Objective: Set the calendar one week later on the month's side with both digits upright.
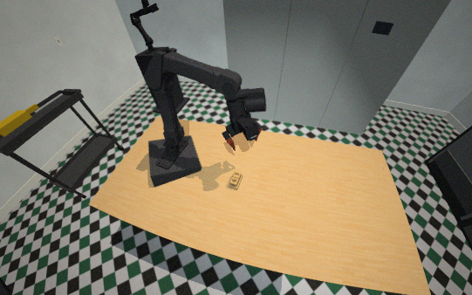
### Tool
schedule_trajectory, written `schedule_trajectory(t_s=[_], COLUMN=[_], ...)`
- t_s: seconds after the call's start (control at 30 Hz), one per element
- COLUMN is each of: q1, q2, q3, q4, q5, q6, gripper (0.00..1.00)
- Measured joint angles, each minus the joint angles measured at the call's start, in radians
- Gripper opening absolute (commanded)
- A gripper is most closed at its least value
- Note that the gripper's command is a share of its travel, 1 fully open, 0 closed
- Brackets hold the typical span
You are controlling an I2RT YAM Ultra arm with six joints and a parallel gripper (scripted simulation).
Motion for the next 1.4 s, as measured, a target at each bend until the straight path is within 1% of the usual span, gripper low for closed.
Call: schedule_trajectory(t_s=[0.33,0.67,0.93,1.4], q1=[-0.18,-0.303,-0.314,-0.315], q2=[0.096,0.157,0.158,0.158], q3=[0.066,0.11,0.121,0.125], q4=[-0.107,-0.186,-0.211,-0.214], q5=[-0.084,-0.147,-0.163,-0.163], q6=[0.228,0.399,0.447,0.451], gripper=[1.0,1.0,1.0,1.0])
